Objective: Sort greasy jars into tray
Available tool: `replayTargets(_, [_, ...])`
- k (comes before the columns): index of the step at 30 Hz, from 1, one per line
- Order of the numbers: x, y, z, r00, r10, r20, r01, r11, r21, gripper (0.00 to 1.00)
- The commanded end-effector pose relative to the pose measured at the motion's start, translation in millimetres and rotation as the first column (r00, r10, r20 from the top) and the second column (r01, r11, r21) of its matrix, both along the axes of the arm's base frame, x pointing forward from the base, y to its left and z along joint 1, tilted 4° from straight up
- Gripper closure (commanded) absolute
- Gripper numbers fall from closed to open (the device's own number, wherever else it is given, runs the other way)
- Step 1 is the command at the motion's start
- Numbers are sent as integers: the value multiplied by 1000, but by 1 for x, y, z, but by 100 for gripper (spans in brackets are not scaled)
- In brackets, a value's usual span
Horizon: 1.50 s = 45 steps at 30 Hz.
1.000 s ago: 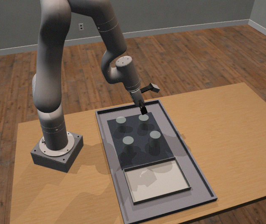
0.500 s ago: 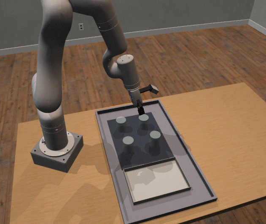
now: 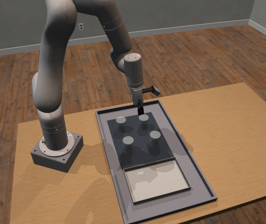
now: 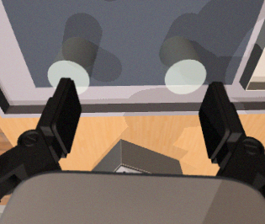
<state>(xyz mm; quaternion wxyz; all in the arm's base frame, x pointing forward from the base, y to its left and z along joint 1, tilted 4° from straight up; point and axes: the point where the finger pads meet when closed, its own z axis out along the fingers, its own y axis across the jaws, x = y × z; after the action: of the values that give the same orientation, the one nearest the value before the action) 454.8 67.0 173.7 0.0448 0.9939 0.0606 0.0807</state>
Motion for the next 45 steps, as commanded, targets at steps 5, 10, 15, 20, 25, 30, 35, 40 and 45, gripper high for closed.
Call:
replayTargets(5, [0, -1, 1, 995, 9, -97, -5, 999, 47, 0])
replayTargets(10, [0, -1, 1, 995, 9, -97, -5, 999, 47, 0])
replayTargets(15, [0, -1, 1, 995, 9, -97, -5, 999, 47, 100])
replayTargets(20, [0, -1, 1, 995, 9, -97, -5, 999, 47, 100])
replayTargets(25, [0, -1, 1, 995, 9, -97, -5, 999, 47, 100])
replayTargets(30, [0, -1, 1, 995, 9, -97, -5, 999, 47, 100])
replayTargets(35, [0, -1, 1, 995, 9, -97, -5, 999, 47, 100])
replayTargets(40, [2, -2, -24, 995, 9, -97, -5, 999, 47, 100])
replayTargets(45, [4, -3, -49, 995, 9, -97, -5, 999, 47, 100])
